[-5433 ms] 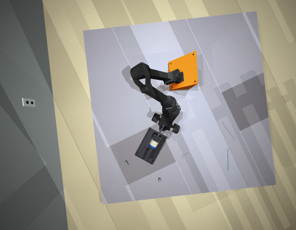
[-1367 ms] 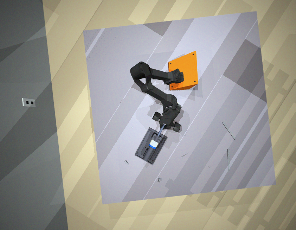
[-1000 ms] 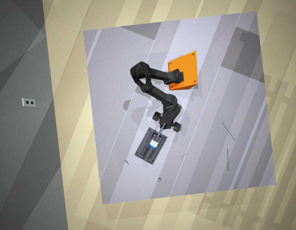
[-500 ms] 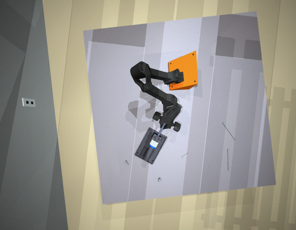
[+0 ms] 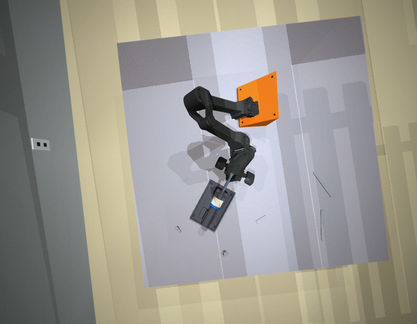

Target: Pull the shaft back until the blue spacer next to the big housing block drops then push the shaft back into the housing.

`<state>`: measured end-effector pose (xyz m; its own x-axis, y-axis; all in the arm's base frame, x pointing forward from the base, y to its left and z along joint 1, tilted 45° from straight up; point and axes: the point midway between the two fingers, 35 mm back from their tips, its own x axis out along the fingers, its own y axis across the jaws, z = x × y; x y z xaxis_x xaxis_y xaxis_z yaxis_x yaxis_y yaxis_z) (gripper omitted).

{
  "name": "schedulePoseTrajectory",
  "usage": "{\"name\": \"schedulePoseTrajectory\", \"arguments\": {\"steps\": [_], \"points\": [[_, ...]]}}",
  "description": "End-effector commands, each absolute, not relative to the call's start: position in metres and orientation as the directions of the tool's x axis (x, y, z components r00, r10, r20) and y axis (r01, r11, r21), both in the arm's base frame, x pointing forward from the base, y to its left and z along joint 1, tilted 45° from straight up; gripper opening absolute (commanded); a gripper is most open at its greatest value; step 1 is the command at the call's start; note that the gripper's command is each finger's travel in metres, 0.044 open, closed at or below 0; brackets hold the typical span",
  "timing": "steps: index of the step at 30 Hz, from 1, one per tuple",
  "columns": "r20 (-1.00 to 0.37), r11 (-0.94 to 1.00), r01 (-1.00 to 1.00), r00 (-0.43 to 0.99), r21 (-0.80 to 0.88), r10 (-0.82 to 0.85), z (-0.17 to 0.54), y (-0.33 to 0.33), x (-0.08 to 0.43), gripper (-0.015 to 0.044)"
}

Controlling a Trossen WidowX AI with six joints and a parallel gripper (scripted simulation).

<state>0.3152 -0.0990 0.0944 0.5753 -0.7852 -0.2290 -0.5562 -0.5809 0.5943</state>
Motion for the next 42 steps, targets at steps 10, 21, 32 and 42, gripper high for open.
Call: {"name": "schedulePoseTrajectory", "arguments": {"steps": [10, 21, 32, 42], "points": [[-0.228, -0.580, -0.560, 0.574, 0.591, -0.787, 0.0939, -0.0986, 0.3136, 0.0000], [-0.228, -0.580, -0.560, 0.574, 0.591, -0.787, 0.0935, -0.0982, 0.3129, 0.0000], [-0.229, -0.580, -0.560, 0.574, 0.591, -0.787, 0.0931, -0.0978, 0.3121, 0.0000], [-0.229, -0.580, -0.560, 0.574, 0.591, -0.787, 0.0927, -0.0974, 0.3113, 0.0000]]}}
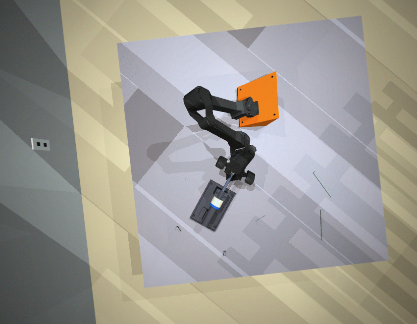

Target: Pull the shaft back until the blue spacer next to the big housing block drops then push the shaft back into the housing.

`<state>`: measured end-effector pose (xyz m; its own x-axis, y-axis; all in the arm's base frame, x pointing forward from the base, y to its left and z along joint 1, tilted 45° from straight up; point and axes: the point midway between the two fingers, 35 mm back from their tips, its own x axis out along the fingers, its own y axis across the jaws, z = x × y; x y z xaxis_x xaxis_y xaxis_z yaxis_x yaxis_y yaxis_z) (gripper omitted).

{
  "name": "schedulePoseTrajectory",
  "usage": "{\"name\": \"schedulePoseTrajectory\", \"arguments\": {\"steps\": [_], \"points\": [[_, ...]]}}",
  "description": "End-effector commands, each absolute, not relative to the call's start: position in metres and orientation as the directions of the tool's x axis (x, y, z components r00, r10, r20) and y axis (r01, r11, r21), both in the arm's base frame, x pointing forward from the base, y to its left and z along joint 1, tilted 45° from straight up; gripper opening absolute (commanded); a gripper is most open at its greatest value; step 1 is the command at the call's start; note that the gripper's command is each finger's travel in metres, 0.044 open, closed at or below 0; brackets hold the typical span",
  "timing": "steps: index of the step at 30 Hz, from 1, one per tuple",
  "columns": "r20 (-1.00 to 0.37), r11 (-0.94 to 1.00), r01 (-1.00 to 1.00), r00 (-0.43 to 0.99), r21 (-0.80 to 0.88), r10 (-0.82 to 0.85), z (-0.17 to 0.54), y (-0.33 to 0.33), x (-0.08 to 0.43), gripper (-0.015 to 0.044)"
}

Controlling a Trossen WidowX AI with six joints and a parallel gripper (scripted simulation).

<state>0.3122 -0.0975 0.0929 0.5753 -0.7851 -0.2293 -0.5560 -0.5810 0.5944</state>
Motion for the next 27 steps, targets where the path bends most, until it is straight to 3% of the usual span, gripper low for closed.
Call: {"name": "schedulePoseTrajectory", "arguments": {"steps": [1, 27], "points": [[-0.229, -0.580, -0.560, 0.574, 0.591, -0.787, 0.0927, -0.0974, 0.3113, 0.0000], [-0.229, -0.580, -0.560, 0.574, 0.591, -0.787, 0.0918, -0.0965, 0.3094, 0.0000]]}}
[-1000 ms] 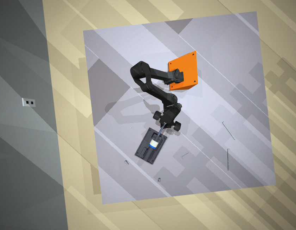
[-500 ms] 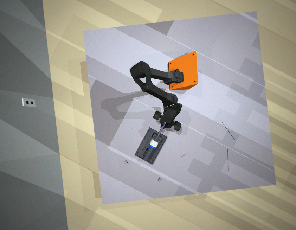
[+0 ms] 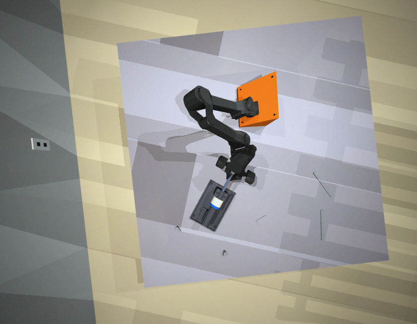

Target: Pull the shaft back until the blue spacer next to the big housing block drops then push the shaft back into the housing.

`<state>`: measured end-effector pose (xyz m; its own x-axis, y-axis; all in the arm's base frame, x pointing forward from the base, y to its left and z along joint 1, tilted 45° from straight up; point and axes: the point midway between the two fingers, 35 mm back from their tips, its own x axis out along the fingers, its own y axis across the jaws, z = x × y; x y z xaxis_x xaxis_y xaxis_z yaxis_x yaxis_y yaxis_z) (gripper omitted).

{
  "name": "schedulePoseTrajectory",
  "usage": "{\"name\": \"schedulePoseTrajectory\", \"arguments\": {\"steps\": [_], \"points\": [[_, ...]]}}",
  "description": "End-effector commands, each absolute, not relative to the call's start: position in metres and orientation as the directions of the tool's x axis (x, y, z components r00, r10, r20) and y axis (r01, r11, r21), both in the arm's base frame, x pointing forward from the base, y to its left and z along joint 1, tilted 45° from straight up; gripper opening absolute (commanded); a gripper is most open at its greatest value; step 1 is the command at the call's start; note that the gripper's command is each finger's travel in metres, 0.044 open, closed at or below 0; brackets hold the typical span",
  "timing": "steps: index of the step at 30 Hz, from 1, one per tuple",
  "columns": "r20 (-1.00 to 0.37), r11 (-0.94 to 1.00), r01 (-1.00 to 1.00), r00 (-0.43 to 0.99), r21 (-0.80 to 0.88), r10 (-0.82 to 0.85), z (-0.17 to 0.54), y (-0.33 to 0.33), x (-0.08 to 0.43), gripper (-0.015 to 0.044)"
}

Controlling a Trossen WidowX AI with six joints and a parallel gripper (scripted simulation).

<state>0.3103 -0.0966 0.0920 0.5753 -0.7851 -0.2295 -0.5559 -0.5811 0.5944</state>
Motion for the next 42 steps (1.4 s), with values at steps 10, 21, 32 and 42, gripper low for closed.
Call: {"name": "schedulePoseTrajectory", "arguments": {"steps": [10, 21, 32, 42], "points": [[-0.229, -0.580, -0.560, 0.574, 0.591, -0.787, 0.0915, -0.0961, 0.3087, 0.0000], [-0.229, -0.580, -0.560, 0.574, 0.591, -0.787, 0.0911, -0.0957, 0.3079, 0.0000], [-0.229, -0.580, -0.560, 0.574, 0.591, -0.787, 0.0907, -0.0953, 0.3071, 0.0000], [-0.229, -0.580, -0.560, 0.574, 0.591, -0.787, 0.0904, -0.0950, 0.3064, 0.0000]]}}
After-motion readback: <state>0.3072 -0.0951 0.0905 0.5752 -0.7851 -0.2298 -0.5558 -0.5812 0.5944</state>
